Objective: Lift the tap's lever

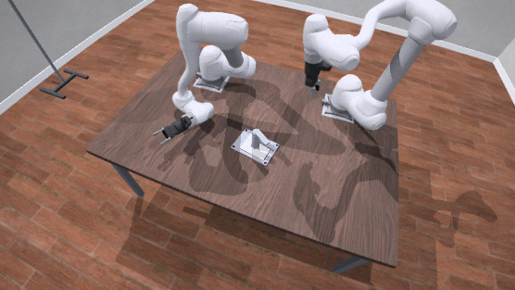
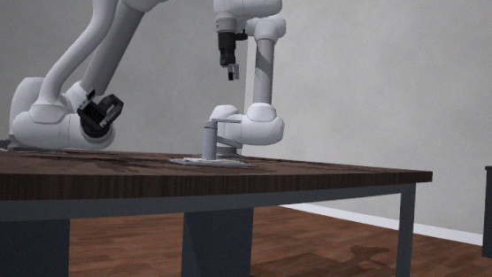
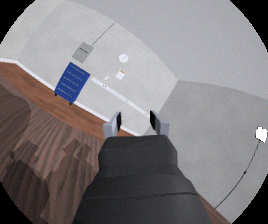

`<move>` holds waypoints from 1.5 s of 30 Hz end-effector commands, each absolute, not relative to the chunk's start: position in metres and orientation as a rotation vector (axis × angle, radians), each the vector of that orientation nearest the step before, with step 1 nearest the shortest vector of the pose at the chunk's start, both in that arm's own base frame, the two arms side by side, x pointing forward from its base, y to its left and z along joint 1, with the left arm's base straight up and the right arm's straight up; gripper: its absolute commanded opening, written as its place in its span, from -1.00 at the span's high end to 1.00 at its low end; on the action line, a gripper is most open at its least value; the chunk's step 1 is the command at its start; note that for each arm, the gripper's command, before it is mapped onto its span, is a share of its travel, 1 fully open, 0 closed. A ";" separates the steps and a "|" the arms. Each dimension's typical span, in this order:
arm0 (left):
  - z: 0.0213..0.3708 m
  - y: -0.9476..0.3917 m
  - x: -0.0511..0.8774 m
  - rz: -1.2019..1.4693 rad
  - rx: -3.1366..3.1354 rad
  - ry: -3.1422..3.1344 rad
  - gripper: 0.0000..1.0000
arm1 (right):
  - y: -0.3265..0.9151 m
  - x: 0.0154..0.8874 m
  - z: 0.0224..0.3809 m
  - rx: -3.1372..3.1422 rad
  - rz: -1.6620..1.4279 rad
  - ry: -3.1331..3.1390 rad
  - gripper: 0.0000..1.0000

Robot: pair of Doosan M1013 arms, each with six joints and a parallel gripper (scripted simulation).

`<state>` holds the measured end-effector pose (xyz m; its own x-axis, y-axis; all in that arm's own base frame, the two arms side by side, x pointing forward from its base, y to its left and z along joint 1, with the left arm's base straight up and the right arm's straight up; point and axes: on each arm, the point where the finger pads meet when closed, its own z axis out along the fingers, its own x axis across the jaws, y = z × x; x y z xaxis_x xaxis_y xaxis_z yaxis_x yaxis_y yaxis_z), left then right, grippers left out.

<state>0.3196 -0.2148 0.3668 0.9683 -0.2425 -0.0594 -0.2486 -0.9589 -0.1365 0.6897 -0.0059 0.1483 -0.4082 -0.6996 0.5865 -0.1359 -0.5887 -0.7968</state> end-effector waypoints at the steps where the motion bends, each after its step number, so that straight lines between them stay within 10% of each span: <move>1: 0.367 -0.215 0.320 0.062 -2.974 0.373 -1.00 | -0.008 0.690 0.149 -1.424 -2.057 1.156 -1.00; 45: 0.367 -0.215 0.320 0.062 -2.974 0.373 -1.00 | -0.287 0.588 0.191 -0.827 -2.393 1.835 -1.00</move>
